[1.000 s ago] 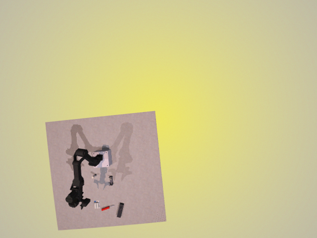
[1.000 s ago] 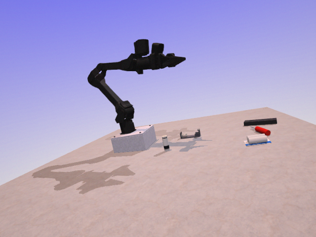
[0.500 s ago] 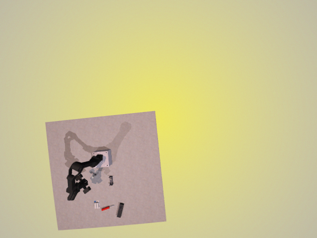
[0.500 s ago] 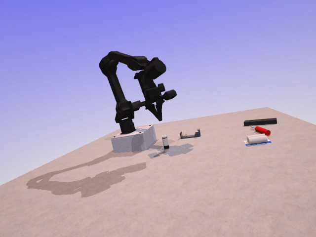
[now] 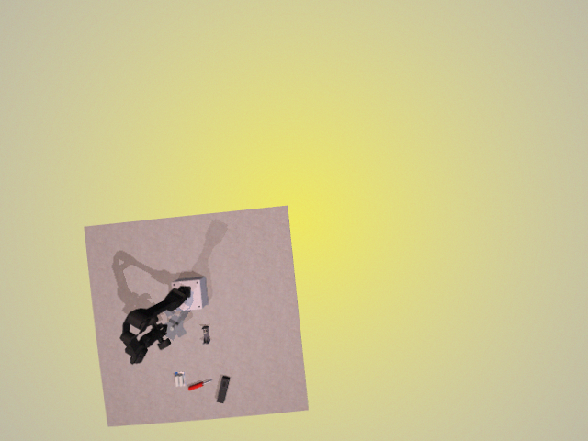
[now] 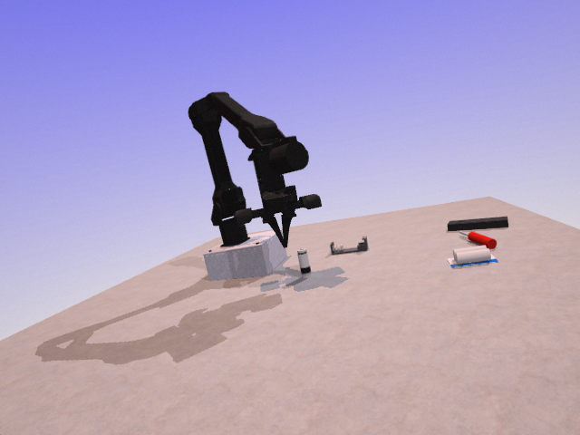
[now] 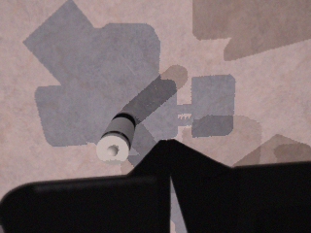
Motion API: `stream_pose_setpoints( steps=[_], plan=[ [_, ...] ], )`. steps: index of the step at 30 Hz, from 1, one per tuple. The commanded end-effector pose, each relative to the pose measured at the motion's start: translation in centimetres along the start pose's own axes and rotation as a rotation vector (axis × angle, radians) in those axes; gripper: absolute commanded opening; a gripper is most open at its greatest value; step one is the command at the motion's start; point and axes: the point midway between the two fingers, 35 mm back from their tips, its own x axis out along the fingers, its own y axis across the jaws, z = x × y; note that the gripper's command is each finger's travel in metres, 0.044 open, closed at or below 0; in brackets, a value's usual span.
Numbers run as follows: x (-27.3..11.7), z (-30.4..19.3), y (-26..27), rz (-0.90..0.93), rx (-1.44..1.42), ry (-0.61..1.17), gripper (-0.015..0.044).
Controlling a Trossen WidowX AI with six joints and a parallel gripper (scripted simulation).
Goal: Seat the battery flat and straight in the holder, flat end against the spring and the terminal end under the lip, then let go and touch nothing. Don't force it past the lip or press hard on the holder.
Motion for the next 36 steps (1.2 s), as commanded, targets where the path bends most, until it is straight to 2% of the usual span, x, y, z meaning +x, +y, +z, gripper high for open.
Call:
stream_pose_setpoints(
  steps=[1,36],
  plan=[
    [3.2,-0.6,-0.6,-0.014,0.001,0.013,0.0],
    [3.7,-0.5,4.2,-0.01,0.001,0.014,0.0]
  ],
)
